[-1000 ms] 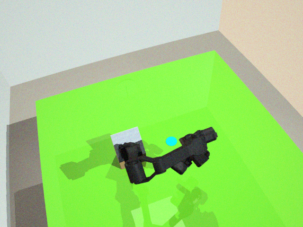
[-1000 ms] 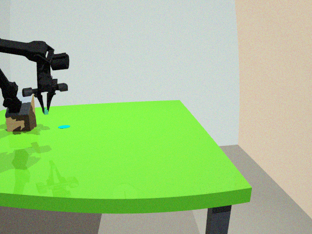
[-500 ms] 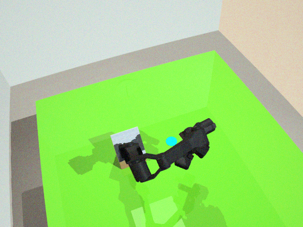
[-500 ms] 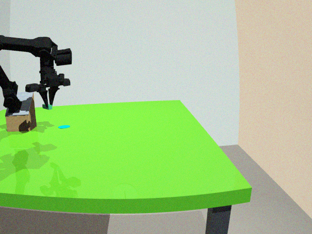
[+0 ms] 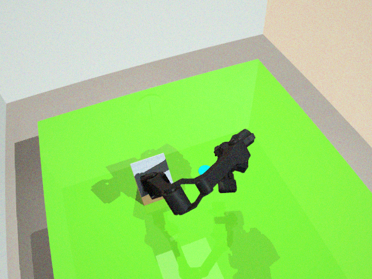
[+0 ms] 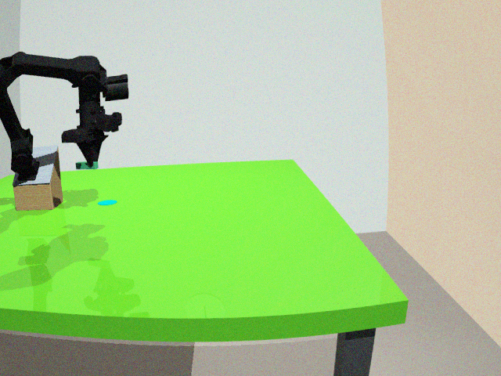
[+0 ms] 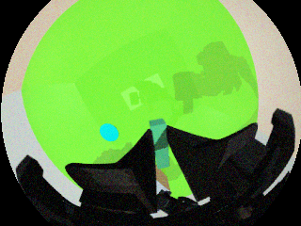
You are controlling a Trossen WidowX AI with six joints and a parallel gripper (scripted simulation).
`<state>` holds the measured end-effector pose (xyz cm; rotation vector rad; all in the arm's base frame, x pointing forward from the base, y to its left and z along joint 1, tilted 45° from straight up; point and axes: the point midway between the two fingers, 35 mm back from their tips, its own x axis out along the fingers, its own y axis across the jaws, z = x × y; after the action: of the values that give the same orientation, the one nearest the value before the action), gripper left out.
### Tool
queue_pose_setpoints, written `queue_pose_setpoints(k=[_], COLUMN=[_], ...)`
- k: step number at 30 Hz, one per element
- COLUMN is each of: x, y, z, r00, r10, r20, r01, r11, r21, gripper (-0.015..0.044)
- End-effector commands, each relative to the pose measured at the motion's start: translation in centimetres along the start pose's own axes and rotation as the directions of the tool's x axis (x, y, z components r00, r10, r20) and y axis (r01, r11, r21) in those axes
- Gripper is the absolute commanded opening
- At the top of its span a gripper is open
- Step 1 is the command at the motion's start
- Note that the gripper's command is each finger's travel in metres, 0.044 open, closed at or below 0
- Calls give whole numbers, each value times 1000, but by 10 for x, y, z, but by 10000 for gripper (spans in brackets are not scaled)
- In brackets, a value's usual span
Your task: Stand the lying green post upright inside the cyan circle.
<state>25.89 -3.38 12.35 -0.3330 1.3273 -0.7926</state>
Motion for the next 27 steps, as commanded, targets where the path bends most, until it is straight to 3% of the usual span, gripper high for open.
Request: queue_pose_setpoints(k=[1,13,27], x=[-2,-6,-9], y=[12,49,89], z=[0,-10,-28], r00=[1000,1000,1000], r10=[10,13,6], r20=[4,0,-1], r01=[-9,-12,-4], r11=[995,884,598], r21=[-103,-467,-801], gripper=[23,23,23])
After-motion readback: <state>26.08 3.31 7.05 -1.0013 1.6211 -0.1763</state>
